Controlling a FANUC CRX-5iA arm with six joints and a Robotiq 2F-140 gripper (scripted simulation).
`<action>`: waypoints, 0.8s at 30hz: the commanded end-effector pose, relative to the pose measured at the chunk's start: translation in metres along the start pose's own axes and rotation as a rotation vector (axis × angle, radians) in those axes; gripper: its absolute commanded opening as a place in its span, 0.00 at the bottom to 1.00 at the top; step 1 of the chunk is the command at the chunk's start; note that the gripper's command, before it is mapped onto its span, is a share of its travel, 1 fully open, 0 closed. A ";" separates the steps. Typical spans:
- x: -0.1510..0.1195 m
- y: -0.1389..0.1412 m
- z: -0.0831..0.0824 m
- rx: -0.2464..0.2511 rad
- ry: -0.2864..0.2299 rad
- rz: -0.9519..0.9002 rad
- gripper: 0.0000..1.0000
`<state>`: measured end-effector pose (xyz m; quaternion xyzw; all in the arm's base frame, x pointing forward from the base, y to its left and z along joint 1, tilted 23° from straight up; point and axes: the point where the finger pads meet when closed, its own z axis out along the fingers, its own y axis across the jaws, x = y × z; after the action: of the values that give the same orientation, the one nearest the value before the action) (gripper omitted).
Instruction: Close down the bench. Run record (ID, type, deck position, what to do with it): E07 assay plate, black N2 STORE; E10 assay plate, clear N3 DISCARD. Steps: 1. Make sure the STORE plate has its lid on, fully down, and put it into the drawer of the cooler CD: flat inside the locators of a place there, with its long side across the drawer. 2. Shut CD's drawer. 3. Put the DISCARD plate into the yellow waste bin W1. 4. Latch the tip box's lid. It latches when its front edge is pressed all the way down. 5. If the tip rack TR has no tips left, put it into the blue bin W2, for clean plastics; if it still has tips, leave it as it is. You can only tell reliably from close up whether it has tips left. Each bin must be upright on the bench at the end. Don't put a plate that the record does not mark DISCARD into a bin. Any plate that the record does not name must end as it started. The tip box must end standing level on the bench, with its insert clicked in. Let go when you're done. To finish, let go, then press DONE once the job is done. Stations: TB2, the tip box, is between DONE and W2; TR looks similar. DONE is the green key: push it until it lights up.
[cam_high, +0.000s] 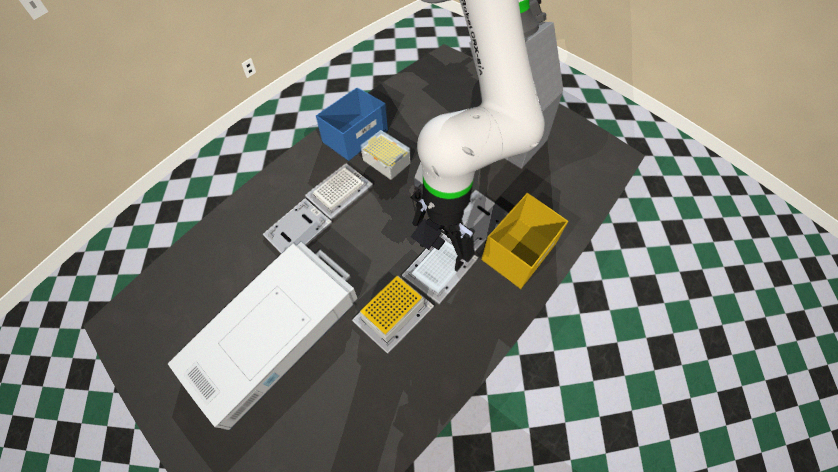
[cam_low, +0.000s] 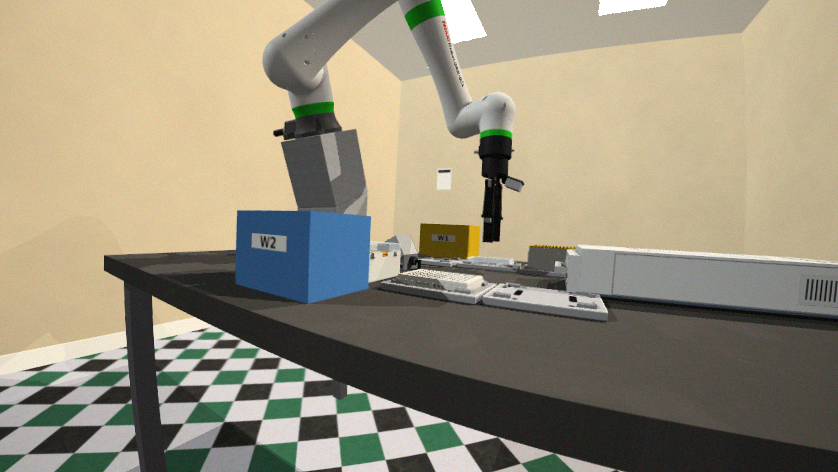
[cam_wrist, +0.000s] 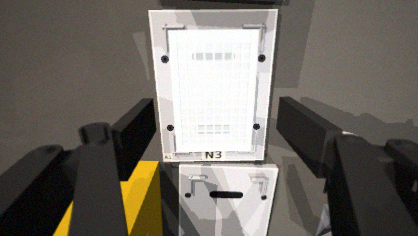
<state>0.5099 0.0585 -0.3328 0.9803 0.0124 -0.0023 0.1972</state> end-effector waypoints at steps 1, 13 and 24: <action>0.001 0.000 0.004 0.001 0.002 0.000 0.70; 0.001 0.000 0.019 0.001 0.002 0.000 0.70; 0.001 0.000 0.032 0.001 0.002 0.000 0.70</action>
<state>0.5099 0.0475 -0.3592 0.9803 0.0124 -0.0024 0.1972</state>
